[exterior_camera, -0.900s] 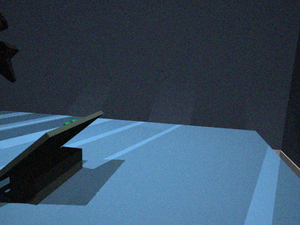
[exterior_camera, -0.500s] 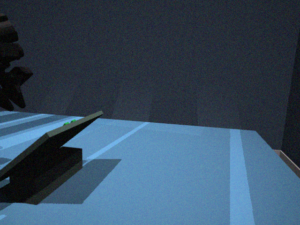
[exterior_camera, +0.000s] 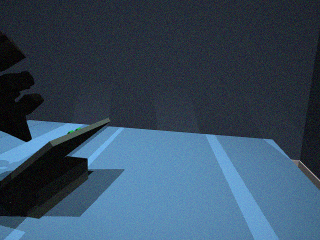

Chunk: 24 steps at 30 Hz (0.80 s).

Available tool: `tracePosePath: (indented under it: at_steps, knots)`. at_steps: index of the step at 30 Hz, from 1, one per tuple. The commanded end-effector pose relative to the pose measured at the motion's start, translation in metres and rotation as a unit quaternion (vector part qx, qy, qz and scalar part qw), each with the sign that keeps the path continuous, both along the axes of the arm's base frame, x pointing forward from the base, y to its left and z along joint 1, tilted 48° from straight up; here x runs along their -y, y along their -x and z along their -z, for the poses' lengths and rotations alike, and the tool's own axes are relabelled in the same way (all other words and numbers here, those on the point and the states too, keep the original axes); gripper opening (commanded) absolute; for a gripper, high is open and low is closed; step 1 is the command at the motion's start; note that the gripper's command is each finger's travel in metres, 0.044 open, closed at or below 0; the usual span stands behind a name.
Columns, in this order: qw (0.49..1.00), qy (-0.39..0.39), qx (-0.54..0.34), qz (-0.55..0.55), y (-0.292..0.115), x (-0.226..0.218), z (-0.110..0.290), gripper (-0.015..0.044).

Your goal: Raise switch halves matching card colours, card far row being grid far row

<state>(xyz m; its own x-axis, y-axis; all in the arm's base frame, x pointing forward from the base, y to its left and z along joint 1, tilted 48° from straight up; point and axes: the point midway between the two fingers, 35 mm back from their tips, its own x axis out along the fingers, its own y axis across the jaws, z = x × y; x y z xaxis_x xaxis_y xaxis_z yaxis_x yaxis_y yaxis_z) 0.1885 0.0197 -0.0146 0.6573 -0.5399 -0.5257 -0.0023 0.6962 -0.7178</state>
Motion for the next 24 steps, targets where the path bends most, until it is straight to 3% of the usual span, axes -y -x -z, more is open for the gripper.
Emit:
tracePosePath:
  at_steps: [1, 24]
  knots:
    - [1.000, 0.014, 0.005, -0.002, -0.007, 0.016, 0.005, 0.0000]
    - [1.000, 0.015, 0.005, -0.002, -0.020, 0.028, 0.016, 0.0000]
